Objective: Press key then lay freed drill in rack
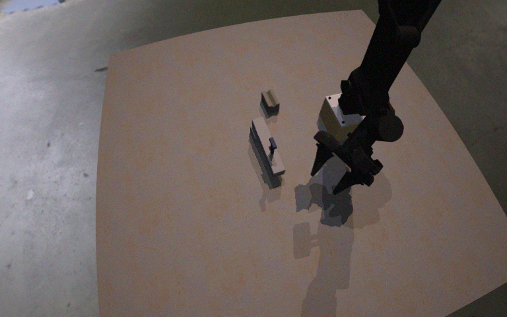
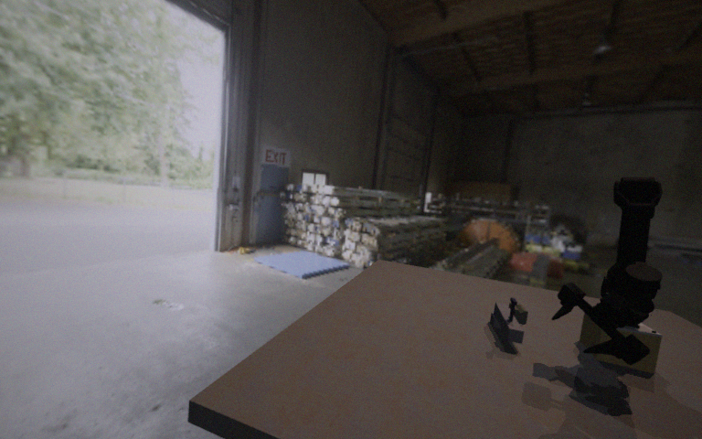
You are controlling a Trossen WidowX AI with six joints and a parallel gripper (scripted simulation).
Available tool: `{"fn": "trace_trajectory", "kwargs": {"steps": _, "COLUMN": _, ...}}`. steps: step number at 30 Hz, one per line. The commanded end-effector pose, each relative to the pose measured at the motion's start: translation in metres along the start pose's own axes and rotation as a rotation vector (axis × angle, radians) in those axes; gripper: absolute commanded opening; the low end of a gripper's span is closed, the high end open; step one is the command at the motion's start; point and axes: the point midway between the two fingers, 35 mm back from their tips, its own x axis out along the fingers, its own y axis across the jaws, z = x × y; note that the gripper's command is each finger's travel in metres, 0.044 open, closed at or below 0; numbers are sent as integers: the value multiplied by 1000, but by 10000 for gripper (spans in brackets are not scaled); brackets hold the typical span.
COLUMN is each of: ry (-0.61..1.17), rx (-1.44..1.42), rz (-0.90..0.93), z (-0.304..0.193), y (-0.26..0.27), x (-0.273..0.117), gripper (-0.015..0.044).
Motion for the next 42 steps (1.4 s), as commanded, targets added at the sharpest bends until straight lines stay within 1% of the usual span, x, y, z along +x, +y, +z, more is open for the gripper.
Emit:
{"fn": "trace_trajectory", "kwargs": {"steps": 1, "ry": 0, "rx": 0, "rz": 0, "z": 0, "y": 0, "x": 0, "gripper": 374}}
{"fn": "trace_trajectory", "kwargs": {"steps": 9, "ry": 8, "rx": 2, "rz": 1, "z": 0, "y": 0, "x": 2, "gripper": 164}}
{"fn": "trace_trajectory", "kwargs": {"steps": 11, "ry": 72, "rx": 23, "rz": 6, "z": -2, "y": -1, "x": 16, "gripper": 111}}
{"fn": "trace_trajectory", "kwargs": {"steps": 15, "ry": 277, "rx": 113, "rz": 23, "z": -8, "y": -17, "x": 52, "gripper": 6}}
{"fn": "trace_trajectory", "kwargs": {"steps": 20, "ry": 546, "rx": 285, "rz": 44, "z": -22, "y": -56, "x": 76, "gripper": 0}}
{"fn": "trace_trajectory", "kwargs": {"steps": 24, "ry": 749, "rx": 455, "rz": 59, "z": -32, "y": -94, "x": 74, "gripper": 0}}
{"fn": "trace_trajectory", "kwargs": {"steps": 31, "ry": 933, "rx": 645, "rz": 69, "z": -39, "y": -132, "x": 56, "gripper": 0}}
{"fn": "trace_trajectory", "kwargs": {"steps": 38, "ry": 1112, "rx": 868, "rz": 74, "z": -41, "y": -168, "x": 23, "gripper": 0}}
{"fn": "trace_trajectory", "kwargs": {"steps": 42, "ry": 1149, "rx": 920, "rz": 75, "z": -40, "y": -176, "x": 14, "gripper": 0}}
